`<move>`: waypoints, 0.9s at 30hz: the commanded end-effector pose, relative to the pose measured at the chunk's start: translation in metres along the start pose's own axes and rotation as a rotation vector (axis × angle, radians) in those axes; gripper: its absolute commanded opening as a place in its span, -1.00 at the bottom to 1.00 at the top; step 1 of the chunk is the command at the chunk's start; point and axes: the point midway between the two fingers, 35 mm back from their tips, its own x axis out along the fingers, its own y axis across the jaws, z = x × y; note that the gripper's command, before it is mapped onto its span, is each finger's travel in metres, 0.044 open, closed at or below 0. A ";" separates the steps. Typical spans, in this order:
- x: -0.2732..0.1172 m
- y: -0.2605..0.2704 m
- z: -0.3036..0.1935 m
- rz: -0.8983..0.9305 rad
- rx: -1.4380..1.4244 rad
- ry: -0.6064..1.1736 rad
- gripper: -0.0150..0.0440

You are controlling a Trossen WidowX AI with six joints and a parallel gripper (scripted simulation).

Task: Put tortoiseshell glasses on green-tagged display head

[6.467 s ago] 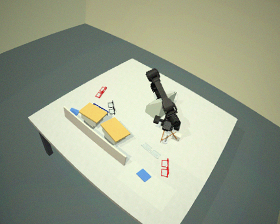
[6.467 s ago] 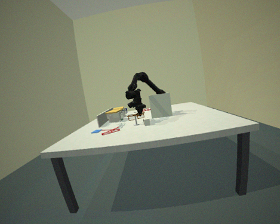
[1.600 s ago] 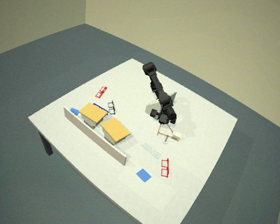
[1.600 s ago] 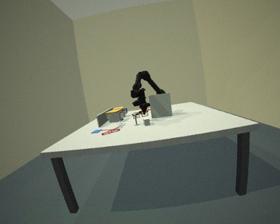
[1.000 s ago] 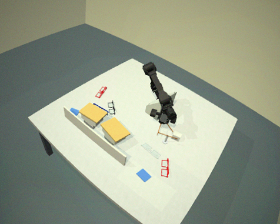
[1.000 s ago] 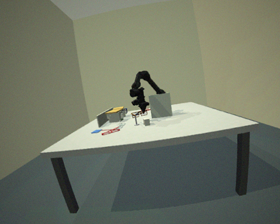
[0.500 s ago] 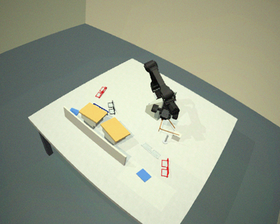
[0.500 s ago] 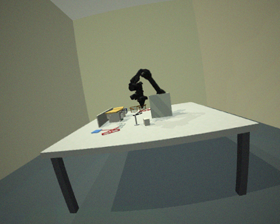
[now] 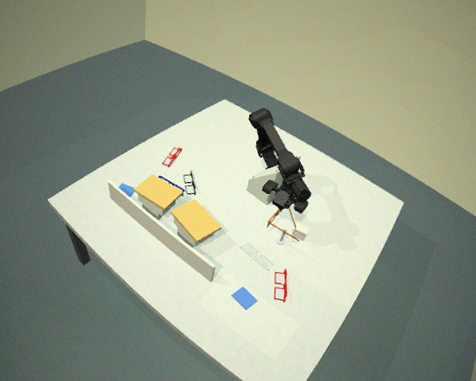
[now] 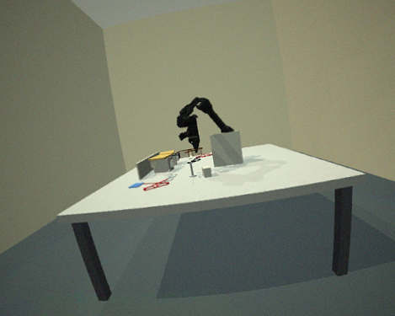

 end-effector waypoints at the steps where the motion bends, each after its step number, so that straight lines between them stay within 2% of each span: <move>1: 0.002 0.015 0.007 -0.001 0.123 0.005 -0.49; 12: 0.005 0.025 0.013 0.000 0.214 0.004 -0.49; 23: 0.059 0.025 0.013 -0.003 0.215 0.003 -0.49; 27: 0.063 0.025 0.013 -0.003 0.216 0.003 -0.49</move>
